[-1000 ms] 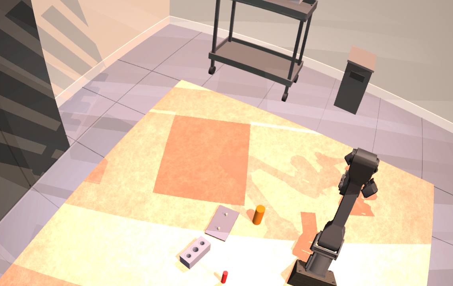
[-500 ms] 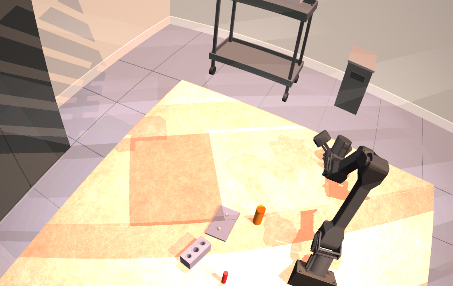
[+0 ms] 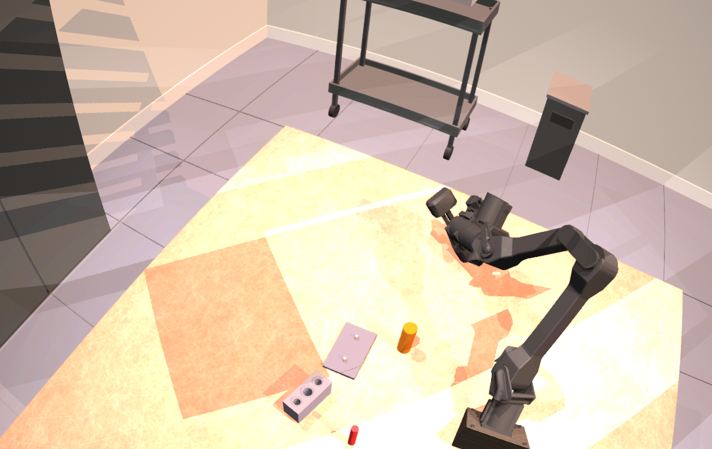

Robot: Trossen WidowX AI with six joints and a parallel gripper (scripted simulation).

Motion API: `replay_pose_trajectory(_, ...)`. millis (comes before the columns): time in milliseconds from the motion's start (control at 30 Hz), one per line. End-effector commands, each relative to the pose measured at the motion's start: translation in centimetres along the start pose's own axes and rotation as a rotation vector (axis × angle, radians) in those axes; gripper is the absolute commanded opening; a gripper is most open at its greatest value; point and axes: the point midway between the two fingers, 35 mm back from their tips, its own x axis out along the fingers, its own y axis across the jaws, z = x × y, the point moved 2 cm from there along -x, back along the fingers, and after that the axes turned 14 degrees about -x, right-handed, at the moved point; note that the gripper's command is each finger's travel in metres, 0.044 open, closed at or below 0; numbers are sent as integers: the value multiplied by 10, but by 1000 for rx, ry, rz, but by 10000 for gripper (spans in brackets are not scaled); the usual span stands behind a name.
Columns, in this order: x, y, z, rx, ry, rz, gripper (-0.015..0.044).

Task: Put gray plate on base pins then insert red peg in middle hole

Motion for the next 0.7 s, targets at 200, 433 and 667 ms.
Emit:
replay_pose_trajectory(200,-32,139,-52,64,273,405,440)
replay_pose_trajectory(433,-84,209,-88,10,455,652,440)
replay_pose_trajectory(667,-156,274,-121,19,685,880,440)
